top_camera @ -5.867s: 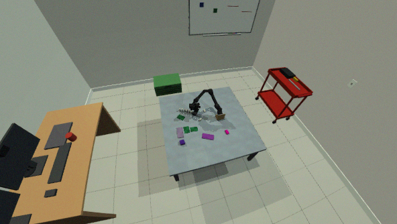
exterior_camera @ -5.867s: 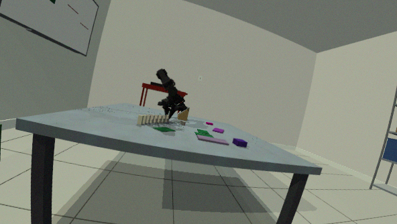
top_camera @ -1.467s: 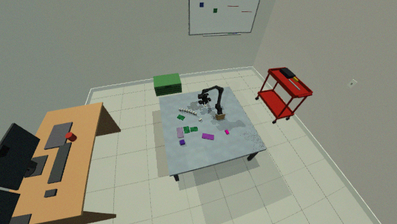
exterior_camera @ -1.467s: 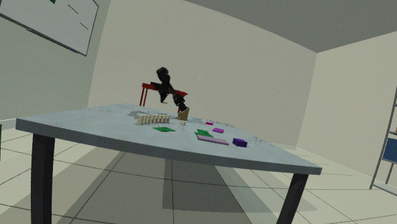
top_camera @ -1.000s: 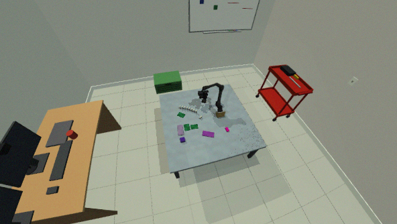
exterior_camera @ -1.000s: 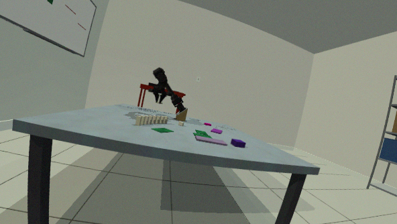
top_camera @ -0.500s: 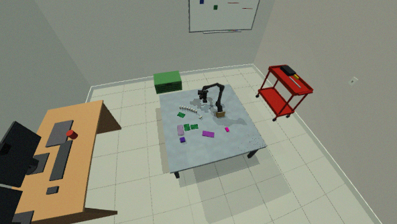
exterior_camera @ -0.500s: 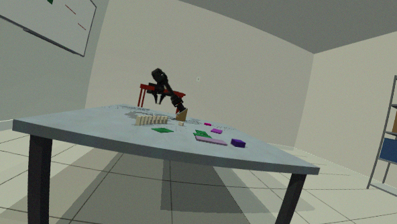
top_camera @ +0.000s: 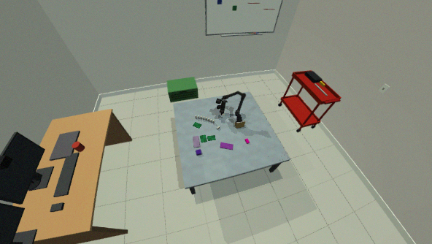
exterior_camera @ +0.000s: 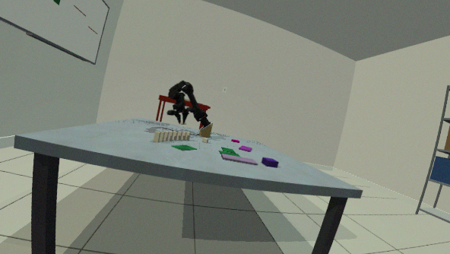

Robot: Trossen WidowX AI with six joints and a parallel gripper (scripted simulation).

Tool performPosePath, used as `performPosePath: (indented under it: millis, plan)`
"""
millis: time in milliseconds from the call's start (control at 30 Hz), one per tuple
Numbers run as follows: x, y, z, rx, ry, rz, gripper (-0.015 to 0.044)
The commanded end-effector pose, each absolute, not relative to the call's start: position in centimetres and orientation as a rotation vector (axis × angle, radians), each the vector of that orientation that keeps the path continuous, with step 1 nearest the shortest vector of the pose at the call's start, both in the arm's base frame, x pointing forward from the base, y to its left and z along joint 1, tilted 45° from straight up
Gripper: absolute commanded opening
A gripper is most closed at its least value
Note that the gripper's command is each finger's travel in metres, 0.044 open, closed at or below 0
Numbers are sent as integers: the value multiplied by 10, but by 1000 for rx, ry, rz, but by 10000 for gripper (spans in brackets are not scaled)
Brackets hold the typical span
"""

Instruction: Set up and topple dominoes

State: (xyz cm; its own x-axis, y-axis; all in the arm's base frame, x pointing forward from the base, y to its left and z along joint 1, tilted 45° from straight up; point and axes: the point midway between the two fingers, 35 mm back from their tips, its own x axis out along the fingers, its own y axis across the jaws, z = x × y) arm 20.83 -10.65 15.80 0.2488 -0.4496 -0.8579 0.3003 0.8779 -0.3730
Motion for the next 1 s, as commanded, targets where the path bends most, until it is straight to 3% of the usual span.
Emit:
performPosePath:
  millis: [0,967]
  plan:
    - [211,-108,151,-92,1175,-485,107]
    - [235,-143,153,62,630,-313,107]
